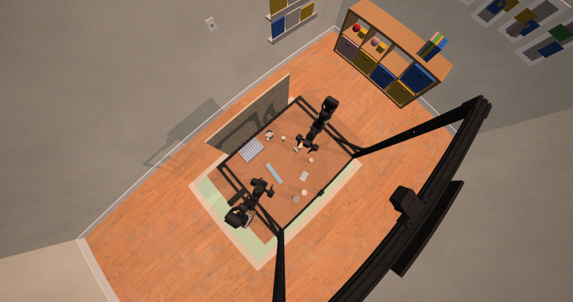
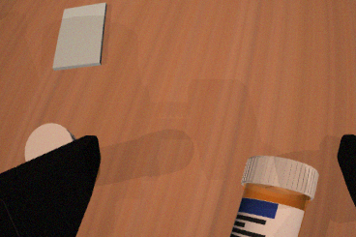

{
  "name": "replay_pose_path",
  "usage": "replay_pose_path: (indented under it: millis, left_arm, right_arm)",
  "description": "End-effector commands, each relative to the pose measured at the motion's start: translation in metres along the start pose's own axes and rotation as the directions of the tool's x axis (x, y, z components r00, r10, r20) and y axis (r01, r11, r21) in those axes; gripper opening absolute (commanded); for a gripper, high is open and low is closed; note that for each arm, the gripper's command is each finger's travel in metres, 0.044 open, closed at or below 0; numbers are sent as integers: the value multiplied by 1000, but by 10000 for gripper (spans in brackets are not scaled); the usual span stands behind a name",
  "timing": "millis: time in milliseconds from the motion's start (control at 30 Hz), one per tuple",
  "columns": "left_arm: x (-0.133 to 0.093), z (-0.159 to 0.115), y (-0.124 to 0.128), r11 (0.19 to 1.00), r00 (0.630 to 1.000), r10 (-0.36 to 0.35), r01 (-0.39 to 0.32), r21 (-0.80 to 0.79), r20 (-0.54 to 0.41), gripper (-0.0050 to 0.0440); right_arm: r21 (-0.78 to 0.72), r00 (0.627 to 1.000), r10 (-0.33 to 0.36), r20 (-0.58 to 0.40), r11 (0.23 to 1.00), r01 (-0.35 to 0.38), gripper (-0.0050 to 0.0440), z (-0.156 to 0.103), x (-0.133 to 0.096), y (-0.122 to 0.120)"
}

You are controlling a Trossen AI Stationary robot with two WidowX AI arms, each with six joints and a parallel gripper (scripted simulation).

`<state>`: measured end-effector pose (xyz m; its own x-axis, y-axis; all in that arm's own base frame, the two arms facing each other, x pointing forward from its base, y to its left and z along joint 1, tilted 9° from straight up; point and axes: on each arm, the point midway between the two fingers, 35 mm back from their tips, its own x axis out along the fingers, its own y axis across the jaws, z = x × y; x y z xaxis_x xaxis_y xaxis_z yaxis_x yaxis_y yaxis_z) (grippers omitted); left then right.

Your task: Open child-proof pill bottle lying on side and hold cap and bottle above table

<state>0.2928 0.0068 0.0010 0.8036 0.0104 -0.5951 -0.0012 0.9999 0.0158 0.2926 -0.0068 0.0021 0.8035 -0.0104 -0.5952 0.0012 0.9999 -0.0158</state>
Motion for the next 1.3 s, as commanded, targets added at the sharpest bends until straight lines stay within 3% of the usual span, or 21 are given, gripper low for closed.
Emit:
replay_pose_path:
  millis: [0,633,833,1033,1100,1133,1267]
  left_arm:
    - [0,0,0,1000,1000,0,0,0,0,440]
    - [0,0,0,1000,1000,0,0,0,0,440]
    - [0,0,0,1000,1000,0,0,0,0,440]
    - [0,0,0,1000,1000,0,0,0,0,440]
    - [0,0,0,1000,1000,0,0,0,0,440]
    - [0,0,0,1000,1000,0,0,0,0,440]
    - [0,0,0,1000,1000,0,0,0,0,440]
  right_arm:
    - [0,1000,0,0,1000,0,440,0,0,0]
    - [5,1000,-2,-16,1000,2,440,-1,2,-1]
    - [80,977,-21,-210,996,39,440,-12,22,-12]
    - [140,919,-27,-393,986,90,440,-24,29,-22]
    - [140,919,-27,-393,986,90,440,-24,29,-22]
    - [148,884,-22,-466,984,103,440,-35,24,-22]
    - [185,818,-19,-575,971,152,440,-37,23,-30]
